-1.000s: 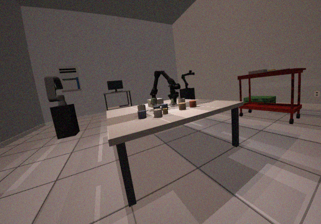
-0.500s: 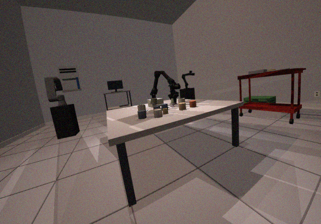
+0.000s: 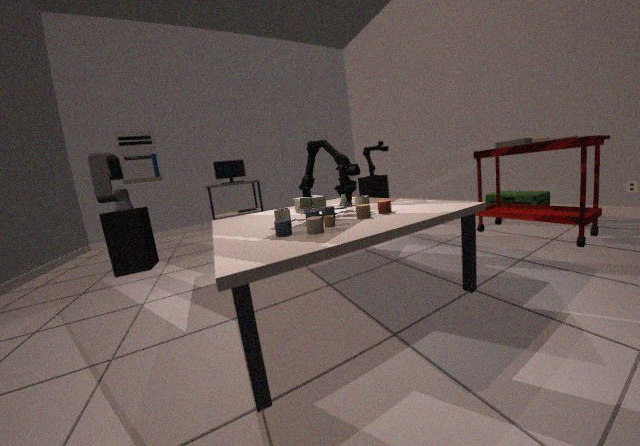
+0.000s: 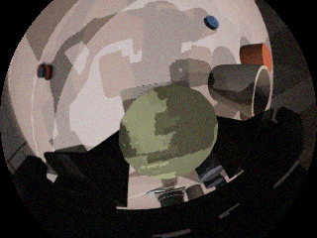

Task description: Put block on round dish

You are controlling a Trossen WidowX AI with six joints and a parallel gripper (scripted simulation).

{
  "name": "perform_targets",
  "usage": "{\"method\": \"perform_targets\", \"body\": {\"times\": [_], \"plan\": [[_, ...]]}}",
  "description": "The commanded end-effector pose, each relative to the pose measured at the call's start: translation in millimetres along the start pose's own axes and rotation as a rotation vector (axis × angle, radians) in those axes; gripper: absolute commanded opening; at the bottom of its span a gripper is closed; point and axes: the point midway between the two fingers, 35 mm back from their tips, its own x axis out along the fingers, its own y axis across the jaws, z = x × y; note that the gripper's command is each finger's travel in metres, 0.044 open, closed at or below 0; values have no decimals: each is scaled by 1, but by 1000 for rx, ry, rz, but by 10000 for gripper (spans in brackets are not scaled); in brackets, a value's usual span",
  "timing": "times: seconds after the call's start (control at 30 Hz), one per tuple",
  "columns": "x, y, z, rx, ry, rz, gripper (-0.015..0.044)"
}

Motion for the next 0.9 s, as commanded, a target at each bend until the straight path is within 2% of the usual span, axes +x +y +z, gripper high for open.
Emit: {"method": "perform_targets", "body": {"times": [0.0, 0.87], "plan": [[-10, -3, 2, -5, -9, -13, 0], [-43, -5, 3, -5, -10, -13, 0]]}}
